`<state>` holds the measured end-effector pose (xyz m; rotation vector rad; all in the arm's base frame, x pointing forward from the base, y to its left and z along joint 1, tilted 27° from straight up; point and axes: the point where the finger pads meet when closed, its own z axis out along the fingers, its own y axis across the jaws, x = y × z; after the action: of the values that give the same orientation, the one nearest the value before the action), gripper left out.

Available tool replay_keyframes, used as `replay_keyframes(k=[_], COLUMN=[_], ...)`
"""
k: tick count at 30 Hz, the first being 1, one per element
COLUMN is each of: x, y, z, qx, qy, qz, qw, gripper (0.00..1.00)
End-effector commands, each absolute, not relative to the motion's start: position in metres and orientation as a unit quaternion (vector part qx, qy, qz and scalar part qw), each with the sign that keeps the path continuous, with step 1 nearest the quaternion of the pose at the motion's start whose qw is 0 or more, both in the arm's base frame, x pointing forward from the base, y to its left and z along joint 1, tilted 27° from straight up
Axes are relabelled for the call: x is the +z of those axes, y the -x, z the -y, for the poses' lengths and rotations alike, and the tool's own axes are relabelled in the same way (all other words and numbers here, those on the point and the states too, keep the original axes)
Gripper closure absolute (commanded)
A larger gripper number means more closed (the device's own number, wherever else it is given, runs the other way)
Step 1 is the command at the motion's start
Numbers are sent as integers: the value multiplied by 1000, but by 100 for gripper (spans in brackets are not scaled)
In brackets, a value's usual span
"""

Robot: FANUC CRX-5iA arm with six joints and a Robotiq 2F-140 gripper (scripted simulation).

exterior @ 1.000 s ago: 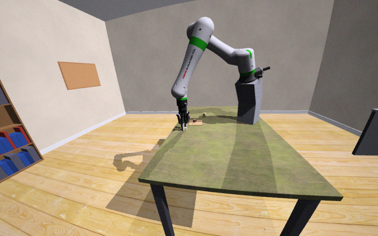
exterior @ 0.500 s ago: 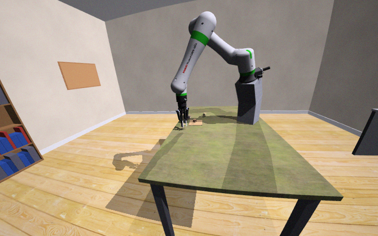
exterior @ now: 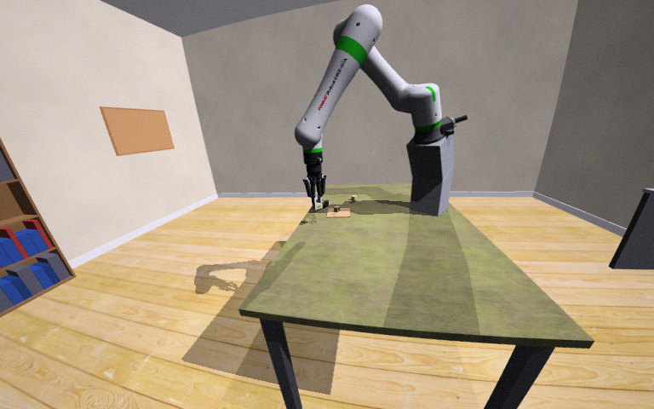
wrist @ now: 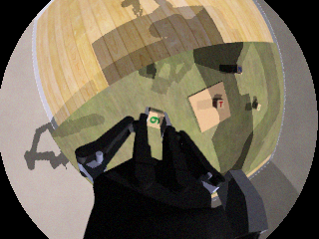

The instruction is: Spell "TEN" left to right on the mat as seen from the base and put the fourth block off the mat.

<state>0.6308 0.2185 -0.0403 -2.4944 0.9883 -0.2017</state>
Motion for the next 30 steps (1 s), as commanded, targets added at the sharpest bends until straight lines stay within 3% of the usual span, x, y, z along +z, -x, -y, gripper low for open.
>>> replay_keyframes(k=[1,30], x=[-39,-53], y=[-630,-635], z=[-218,-223], qx=[-73,-3], qy=[904,755], qz=[-358,-612], qw=[224,236], gripper=[84,84])
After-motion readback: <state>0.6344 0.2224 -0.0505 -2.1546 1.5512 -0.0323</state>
